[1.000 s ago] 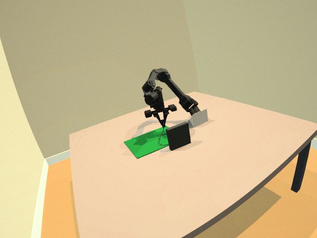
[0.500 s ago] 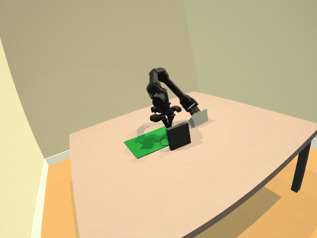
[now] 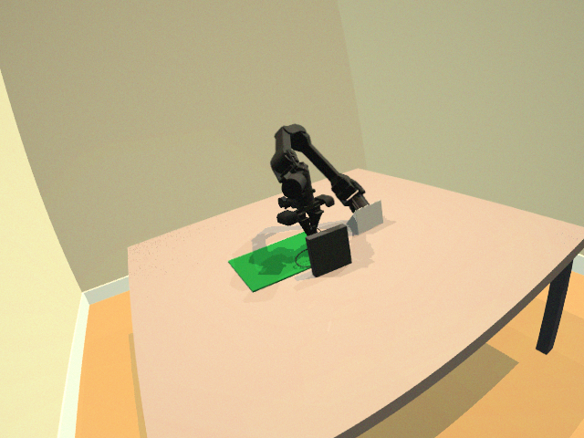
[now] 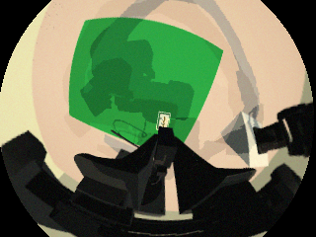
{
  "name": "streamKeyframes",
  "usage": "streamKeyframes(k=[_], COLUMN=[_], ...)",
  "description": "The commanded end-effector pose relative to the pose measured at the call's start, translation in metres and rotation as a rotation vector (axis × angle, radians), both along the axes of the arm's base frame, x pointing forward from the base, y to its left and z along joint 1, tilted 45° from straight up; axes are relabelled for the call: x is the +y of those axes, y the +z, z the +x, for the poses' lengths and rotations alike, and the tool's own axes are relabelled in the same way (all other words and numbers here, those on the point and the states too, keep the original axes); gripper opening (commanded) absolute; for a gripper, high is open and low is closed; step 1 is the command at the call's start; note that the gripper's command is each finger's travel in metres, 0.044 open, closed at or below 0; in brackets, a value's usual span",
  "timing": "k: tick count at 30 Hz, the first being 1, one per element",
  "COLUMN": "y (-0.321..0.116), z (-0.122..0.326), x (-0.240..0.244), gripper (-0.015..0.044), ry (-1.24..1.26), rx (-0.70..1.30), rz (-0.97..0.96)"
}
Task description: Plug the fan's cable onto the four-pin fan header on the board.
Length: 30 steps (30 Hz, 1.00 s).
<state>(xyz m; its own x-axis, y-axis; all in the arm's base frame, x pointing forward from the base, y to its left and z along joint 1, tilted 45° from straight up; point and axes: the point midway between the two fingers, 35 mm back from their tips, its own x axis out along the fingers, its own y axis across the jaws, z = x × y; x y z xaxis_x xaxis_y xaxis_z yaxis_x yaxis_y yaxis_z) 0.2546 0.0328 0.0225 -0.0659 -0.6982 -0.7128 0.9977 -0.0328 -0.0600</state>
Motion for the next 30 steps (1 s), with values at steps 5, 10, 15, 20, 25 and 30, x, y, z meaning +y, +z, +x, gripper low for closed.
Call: streamKeyframes(k=[5, 10, 15, 20, 25, 30], y=[0.003, 0.004, -0.001, -0.011, -0.011, -0.011], z=[-0.001, 0.001, 0.0, 0.0, 0.0, 0.0], x=[-0.002, -0.003, -0.008, -0.019, -0.019, -0.019], gripper=[0.0, 0.0, 0.0, 0.0, 0.0, 0.0], ry=[0.004, -0.003, -0.003, -0.004, -0.004, -0.004], rx=[0.007, 0.001, 0.0, -0.001, -0.001, -0.001], rz=[0.002, 0.001, 0.001, 0.0, 0.0, 0.0])
